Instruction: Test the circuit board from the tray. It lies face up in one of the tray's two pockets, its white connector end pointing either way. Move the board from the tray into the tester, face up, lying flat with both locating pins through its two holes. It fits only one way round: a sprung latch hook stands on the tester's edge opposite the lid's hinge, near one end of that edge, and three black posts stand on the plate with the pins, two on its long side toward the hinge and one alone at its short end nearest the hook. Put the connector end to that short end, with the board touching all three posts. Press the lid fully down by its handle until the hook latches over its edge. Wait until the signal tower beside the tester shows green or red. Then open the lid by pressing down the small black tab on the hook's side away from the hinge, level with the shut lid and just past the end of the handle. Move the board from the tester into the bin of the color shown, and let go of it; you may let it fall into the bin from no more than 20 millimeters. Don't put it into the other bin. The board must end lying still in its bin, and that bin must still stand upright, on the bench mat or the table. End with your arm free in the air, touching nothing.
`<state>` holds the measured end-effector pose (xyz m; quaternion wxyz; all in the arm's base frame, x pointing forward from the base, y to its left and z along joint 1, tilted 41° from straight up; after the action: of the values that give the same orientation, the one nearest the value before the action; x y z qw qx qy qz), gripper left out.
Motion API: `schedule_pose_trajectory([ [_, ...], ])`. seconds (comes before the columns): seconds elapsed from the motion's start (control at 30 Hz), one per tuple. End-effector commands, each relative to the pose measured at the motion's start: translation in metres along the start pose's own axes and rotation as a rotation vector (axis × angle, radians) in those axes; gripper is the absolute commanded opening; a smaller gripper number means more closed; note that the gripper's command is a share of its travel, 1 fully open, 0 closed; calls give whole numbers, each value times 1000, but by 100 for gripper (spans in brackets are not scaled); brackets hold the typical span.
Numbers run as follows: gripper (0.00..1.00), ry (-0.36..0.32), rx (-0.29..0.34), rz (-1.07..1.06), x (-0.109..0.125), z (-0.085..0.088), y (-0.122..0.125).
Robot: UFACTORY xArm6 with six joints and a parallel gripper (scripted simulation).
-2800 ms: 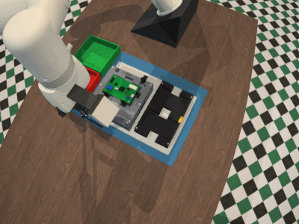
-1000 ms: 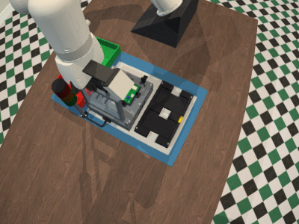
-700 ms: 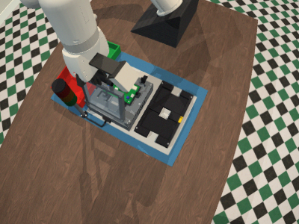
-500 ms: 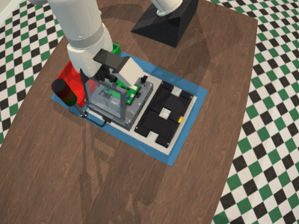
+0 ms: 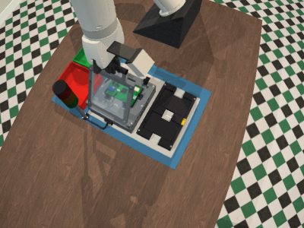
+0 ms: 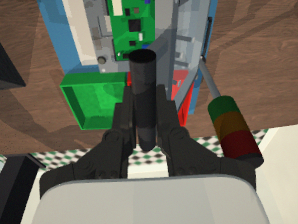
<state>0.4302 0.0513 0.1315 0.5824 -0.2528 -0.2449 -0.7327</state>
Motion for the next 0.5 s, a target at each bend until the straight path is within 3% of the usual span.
schedule_pose_trajectory([
  [0.0,0,3,5,-1,0,-2,-6],
  [0.47,0,3,5,-1,3,-33,-45],
])
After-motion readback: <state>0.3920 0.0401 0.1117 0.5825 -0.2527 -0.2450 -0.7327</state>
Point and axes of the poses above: the point where the finger pads meet when closed, its own z axis back along the fingers, its own y axis across the jaws, x = y × z, the point moved 4 cm from there along z, back along the fingers, and after that the axes turned 4 degrees about -z, right-handed, at the moved point
